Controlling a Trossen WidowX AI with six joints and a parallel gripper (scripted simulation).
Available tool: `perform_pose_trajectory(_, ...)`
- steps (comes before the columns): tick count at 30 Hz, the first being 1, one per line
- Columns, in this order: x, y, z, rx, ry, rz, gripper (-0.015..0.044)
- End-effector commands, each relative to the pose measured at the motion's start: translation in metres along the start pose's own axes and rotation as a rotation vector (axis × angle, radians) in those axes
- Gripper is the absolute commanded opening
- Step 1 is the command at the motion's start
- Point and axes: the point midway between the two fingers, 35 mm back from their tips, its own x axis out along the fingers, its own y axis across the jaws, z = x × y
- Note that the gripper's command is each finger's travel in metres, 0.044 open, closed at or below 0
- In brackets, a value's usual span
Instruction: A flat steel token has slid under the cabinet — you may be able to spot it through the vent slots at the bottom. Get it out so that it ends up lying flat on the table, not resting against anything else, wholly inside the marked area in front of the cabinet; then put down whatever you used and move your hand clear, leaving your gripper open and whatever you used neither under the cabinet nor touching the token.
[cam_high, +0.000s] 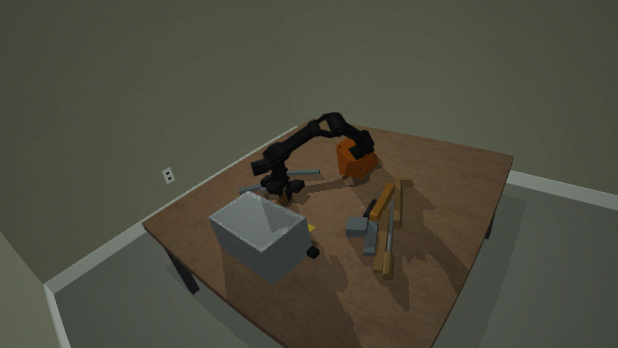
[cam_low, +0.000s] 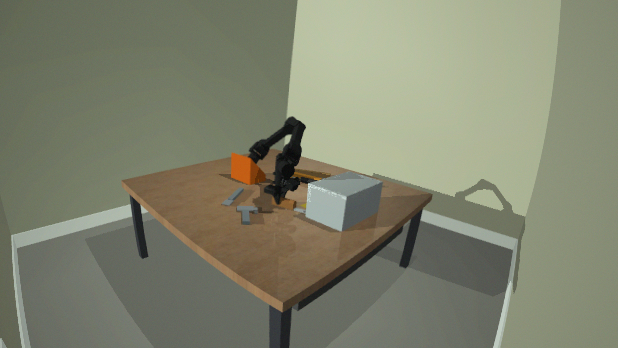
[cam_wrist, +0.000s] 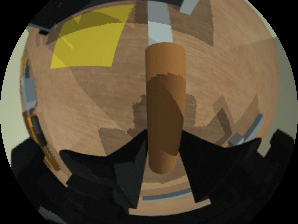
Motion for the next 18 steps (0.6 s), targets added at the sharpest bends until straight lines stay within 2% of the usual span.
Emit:
perform_pose_trajectory(1, 0.000, 0.000, 0.006, -0.002, -0.004, -0.001, 0.0000)
perform_pose_trajectory(18, 0.000, 0.001, 0.024, -0.003, -0.004, -0.001, 0.0000)
